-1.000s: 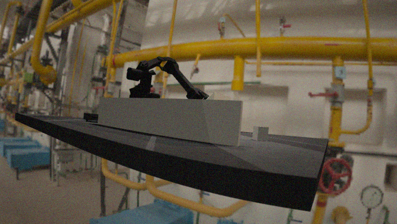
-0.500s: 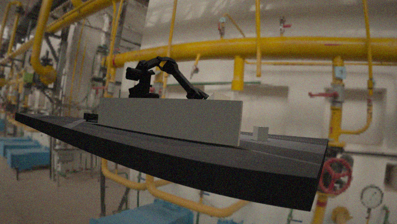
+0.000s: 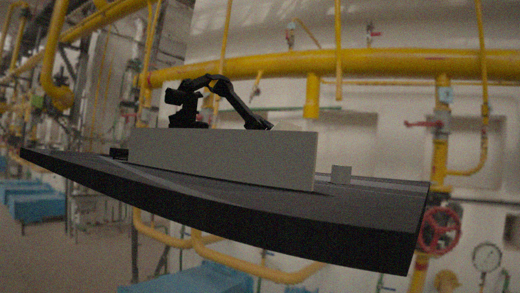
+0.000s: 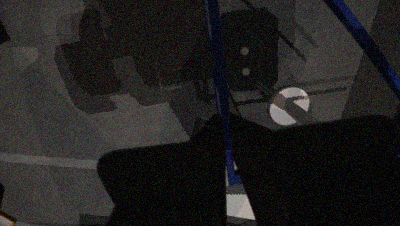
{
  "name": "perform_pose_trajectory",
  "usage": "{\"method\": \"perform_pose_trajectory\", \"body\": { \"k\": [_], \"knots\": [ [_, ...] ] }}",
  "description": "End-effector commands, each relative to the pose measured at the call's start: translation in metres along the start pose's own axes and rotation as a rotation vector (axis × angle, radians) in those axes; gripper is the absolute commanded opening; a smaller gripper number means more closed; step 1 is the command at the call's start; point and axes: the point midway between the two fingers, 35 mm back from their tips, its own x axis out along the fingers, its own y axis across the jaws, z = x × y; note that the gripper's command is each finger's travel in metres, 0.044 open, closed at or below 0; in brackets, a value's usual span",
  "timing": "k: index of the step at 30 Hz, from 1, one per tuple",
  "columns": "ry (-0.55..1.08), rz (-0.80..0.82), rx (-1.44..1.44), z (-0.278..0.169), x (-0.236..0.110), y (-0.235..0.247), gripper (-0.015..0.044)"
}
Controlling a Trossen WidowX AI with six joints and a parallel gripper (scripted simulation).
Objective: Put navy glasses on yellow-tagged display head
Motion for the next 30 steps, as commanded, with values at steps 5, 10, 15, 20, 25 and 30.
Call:
{"method": "perform_pose_trajectory", "body": {
  "k": [5,10,15,20,25,30],
  "knots": [
    [-0.004,-0.002,0.0,-0.003,-0.001,0.0,0.0],
    [-0.004,-0.001,0.0,-0.004,-0.007,0.001,0.0],
    [-0.003,0.001,0.0,-0.007,-0.036,0.002,0.0],
    [-0.003,0.0,-0.001,-0.011,-0.061,0.001,0.0],
    [-0.003,0.0,-0.02,-0.011,-0.061,0.0,0.0],
    [-0.002,0.002,-0.12,-0.017,-0.06,-0.011,0.0]
  ]
}}
